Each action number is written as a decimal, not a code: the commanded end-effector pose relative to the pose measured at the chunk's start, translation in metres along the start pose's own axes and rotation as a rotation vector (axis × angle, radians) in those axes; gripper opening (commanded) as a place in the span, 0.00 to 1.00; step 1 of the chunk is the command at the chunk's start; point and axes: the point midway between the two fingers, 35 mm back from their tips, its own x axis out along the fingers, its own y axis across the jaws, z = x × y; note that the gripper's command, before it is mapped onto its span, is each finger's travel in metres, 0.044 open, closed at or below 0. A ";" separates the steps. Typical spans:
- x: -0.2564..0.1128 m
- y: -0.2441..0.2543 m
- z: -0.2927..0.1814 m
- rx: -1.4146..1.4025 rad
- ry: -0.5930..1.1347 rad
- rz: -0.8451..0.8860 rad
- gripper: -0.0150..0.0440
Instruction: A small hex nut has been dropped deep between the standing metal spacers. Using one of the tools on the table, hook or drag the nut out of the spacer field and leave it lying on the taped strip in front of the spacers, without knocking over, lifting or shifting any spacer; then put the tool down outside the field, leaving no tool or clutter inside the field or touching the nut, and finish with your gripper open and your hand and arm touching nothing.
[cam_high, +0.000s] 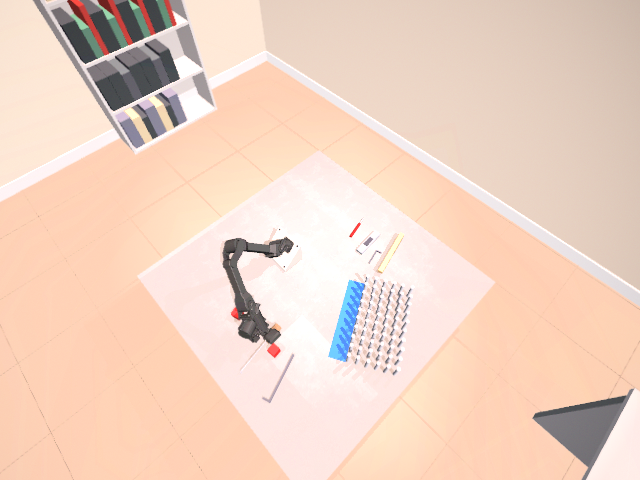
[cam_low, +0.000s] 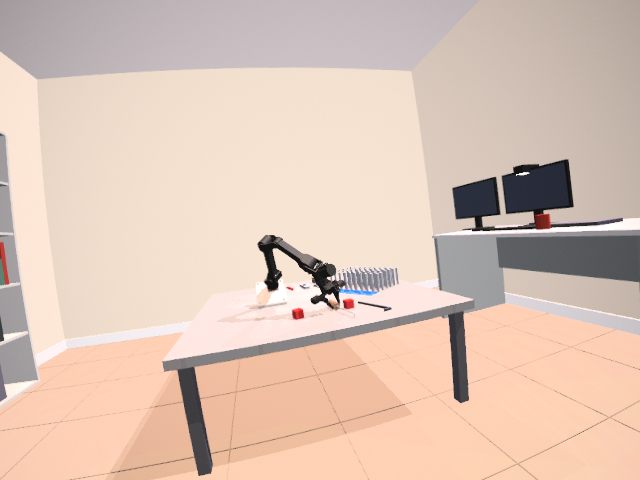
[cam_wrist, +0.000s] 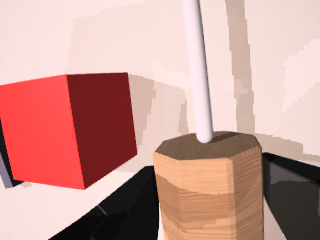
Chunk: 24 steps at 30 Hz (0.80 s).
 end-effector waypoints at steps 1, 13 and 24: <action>0.004 -0.003 -0.004 -0.001 0.001 -0.001 0.25; 0.004 -0.003 -0.004 0.011 -0.022 0.021 0.25; 0.004 -0.003 -0.004 0.021 -0.043 0.041 0.25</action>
